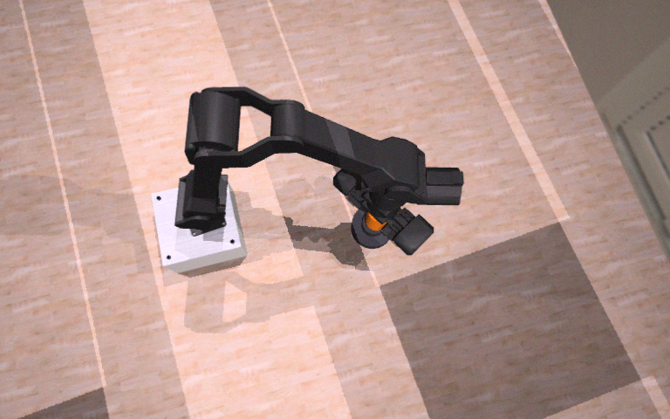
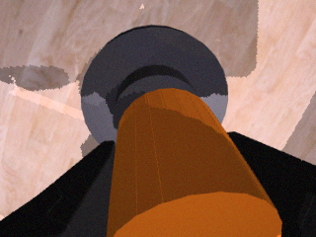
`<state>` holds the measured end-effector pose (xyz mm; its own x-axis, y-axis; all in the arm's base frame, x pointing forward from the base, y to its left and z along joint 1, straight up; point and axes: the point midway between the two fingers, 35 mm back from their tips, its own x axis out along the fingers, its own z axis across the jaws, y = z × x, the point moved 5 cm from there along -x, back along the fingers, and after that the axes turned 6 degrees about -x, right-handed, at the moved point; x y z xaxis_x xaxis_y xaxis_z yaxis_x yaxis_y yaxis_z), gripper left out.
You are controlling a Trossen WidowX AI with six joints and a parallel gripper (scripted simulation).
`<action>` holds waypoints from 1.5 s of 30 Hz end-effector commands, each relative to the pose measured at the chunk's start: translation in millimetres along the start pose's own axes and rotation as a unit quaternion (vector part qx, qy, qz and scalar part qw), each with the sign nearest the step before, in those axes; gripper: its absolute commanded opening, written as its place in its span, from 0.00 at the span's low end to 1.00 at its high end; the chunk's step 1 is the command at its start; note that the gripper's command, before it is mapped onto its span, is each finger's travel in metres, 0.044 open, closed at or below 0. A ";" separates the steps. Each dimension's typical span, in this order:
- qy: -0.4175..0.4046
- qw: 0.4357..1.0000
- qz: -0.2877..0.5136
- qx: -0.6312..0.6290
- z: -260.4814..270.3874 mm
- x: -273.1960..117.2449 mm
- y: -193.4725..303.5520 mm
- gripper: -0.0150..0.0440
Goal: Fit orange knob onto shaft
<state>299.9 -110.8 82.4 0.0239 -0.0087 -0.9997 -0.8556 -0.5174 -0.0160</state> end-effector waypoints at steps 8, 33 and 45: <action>0.001 1.000 -0.001 0.002 -0.3 2.6 -0.4 0.25; 0.001 0.994 -0.001 0.107 0.5 -1.7 0.3 0.25; 0.001 0.994 -0.001 0.107 1.3 1.6 1.3 0.25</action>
<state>298.6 -110.3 81.8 0.0260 -0.0094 -0.9996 -0.9444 -0.3280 -0.0214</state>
